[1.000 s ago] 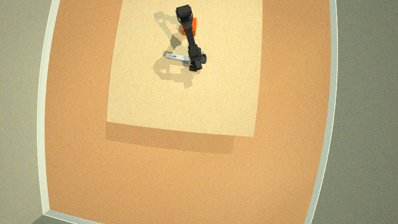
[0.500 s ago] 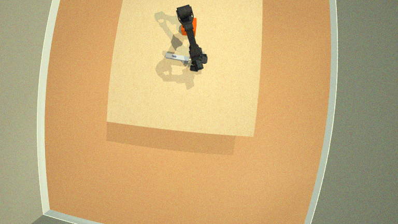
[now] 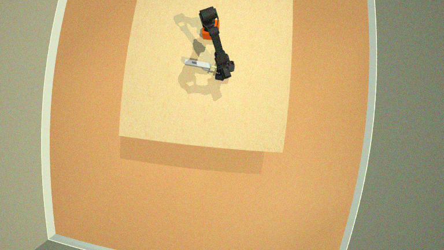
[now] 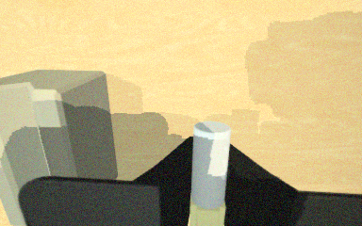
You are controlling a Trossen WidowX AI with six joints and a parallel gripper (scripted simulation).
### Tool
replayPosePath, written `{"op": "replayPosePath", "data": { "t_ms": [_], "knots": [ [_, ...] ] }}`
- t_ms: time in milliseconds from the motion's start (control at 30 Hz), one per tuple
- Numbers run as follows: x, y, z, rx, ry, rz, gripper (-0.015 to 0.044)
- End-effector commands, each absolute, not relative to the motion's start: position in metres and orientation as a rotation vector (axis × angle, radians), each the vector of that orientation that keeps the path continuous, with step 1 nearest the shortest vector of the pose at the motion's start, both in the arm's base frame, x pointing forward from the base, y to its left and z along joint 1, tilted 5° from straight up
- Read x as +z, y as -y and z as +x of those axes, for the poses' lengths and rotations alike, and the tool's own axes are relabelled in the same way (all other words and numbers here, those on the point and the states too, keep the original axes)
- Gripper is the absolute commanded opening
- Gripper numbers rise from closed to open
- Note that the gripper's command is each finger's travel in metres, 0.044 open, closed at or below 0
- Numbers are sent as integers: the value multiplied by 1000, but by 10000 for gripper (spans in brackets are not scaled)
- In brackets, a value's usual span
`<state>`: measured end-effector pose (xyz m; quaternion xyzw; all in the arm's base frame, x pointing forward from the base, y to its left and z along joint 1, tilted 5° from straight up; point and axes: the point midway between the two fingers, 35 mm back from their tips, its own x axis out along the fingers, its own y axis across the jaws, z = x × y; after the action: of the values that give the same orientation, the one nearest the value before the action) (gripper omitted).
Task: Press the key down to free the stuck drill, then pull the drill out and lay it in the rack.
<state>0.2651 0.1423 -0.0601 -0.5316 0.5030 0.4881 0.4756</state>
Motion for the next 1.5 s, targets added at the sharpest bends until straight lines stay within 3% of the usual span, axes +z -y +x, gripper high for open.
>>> {"op": "replayPosePath", "data": {
  "t_ms": [0, 1467],
  "knots": [
    [-60, -149, 266, 1193, -1229, -1293, 0],
    [-56, -180, 262, 1195, -1227, -1290, 0]
  ]
}}
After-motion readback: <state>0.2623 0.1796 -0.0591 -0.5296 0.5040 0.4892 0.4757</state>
